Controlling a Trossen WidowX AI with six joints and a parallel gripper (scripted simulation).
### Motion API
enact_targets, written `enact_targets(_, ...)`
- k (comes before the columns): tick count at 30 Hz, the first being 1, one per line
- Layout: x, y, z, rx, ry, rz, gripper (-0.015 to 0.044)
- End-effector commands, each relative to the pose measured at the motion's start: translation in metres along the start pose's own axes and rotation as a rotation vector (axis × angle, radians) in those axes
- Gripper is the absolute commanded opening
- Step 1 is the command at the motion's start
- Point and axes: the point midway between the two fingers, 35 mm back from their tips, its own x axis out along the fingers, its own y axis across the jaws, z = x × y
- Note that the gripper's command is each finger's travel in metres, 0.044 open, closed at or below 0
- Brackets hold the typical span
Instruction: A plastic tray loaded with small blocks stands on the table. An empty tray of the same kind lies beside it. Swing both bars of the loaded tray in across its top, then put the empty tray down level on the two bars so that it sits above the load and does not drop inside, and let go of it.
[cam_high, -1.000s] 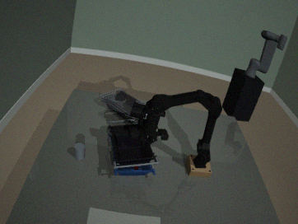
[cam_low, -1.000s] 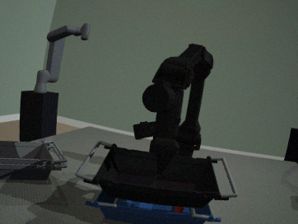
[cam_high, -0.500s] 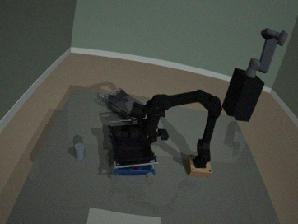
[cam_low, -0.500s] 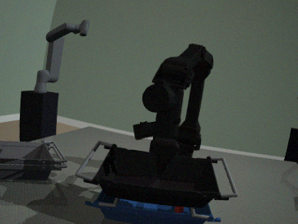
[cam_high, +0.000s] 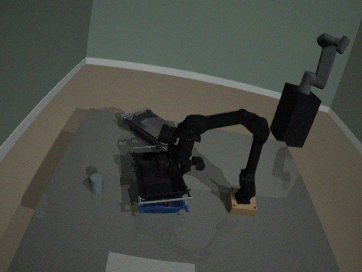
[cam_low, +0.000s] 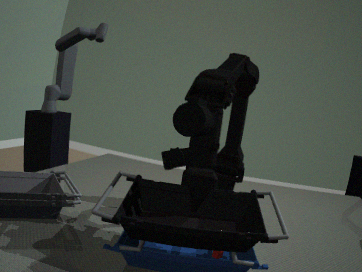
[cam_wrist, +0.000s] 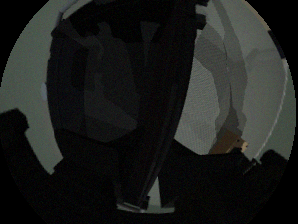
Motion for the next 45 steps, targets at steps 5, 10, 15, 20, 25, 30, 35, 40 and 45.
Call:
enact_targets(5,0.007,-0.007,0.000,-0.001,0.001,-0.038,0.0000)
enact_targets(10,0.007,-0.007,0.000,-0.001,0.001,-0.038,0.0000)
enact_targets(15,0.007,-0.007,0.000,-0.001,0.001,-0.038,0.0000)
enact_targets(20,0.001,-0.001,0.000,0.000,0.000,-0.003,0.0000)
enact_targets(25,0.010,-0.006,0.000,0.000,0.001,-0.024,0.0000)
enact_targets(30,0.016,-0.010,0.000,-0.001,0.001,-0.039,0.0000)
enact_targets(35,0.016,-0.010,0.000,-0.001,0.001,-0.039,0.0000)
enact_targets(40,0.016,-0.010,0.000,-0.001,0.001,-0.039,0.0000)
enact_targets(45,0.016,-0.010,0.000,-0.001,0.001,-0.039,0.0000)
